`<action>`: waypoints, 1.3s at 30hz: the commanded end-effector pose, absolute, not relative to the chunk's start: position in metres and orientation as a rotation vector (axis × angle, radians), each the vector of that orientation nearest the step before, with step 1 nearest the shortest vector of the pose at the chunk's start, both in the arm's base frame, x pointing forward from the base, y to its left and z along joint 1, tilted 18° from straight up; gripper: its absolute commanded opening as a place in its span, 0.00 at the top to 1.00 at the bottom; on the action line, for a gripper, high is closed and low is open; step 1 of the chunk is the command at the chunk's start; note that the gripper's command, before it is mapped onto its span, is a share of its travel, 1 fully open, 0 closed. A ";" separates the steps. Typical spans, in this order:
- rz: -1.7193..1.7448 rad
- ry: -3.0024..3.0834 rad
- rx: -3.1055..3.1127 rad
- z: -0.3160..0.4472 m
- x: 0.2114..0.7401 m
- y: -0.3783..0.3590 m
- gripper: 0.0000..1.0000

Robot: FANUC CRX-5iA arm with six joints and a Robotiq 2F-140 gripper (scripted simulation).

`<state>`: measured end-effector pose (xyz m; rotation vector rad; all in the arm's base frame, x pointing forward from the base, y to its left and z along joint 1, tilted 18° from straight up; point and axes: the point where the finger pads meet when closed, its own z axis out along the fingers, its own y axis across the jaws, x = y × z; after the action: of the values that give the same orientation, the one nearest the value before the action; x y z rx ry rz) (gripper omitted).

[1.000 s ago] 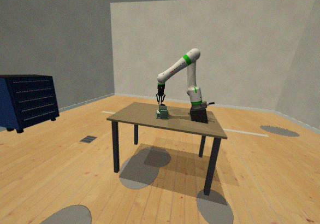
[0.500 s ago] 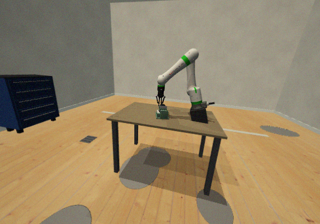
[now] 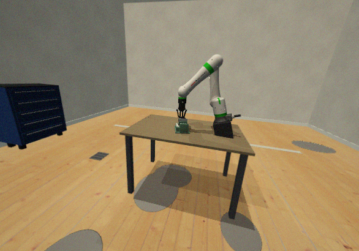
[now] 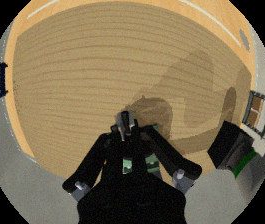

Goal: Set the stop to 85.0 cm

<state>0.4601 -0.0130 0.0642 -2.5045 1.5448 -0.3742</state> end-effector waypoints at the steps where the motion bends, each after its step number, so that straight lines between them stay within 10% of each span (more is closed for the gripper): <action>1: -0.374 1.545 -2.505 0.061 0.456 -0.016 0.96; 39: -0.374 1.545 -2.505 0.092 0.413 -0.032 0.96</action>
<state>0.4137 -0.0322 0.0868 -2.5052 1.5453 -0.3734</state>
